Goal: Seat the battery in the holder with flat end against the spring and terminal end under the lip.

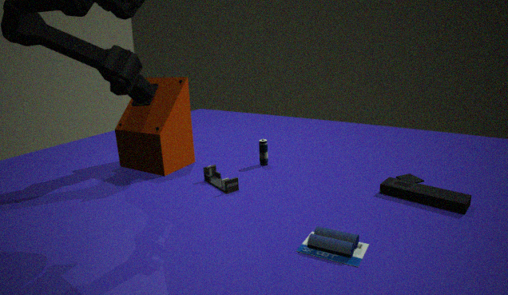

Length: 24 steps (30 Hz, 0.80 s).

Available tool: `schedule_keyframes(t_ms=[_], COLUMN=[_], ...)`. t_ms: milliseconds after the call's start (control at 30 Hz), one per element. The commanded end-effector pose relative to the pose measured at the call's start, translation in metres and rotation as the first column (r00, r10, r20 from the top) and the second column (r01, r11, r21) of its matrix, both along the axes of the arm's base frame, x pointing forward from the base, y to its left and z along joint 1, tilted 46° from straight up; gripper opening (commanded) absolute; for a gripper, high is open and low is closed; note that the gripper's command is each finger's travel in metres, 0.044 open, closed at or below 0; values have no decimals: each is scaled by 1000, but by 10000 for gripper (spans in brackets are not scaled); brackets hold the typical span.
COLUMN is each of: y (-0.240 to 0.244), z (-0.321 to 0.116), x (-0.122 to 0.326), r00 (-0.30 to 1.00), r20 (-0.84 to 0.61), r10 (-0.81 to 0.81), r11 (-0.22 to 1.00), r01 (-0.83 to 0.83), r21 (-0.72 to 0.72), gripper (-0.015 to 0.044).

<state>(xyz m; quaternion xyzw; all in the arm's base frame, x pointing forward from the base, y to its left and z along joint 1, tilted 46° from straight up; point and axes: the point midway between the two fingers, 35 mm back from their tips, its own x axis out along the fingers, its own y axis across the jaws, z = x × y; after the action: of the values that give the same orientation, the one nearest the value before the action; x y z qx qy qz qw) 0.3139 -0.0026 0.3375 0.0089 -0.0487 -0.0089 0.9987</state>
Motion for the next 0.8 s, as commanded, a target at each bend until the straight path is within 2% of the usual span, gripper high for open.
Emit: schedule_keyframes(t_ms=[0, 200, 467, 633, 767], y=[0, 1, 11, 13, 11], z=[-2, -81, -207, -276, -322], x=[2, 50, 75, 65, 50], r00=[1000, 929, 620, 365, 166], r20=[-11, -361, -756, -867, -870], r10=[-2, -79, -211, -339, -465], r11=[1000, 996, 967, 914, 841], r01=[2, 60, 18, -90, -223], r21=[-1, -63, -255, -395, -492], gripper=[374, 216, 6, 0, 0])
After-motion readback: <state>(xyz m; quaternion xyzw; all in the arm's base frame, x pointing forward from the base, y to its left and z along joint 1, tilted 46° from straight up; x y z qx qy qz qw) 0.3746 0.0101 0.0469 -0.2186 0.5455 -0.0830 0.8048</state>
